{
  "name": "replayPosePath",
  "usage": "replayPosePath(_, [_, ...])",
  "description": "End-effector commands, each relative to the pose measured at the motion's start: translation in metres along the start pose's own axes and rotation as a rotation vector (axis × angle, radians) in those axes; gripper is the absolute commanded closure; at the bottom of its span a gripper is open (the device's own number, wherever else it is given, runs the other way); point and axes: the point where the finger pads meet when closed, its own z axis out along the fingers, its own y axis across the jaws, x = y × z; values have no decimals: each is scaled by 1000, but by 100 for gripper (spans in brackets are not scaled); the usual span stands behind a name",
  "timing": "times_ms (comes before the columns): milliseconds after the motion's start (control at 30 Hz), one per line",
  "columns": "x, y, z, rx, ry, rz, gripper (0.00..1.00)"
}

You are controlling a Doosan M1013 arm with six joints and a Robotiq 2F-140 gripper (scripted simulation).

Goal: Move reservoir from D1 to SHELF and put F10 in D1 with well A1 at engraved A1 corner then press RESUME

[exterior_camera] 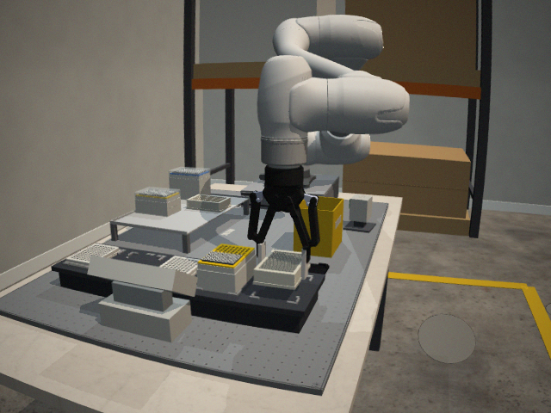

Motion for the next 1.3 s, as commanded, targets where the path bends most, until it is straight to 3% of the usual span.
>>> replayPosePath(0, [0,0,-6,0,0,0,100])
replayPosePath(1267, [0,0,-60,0,0,0,100])
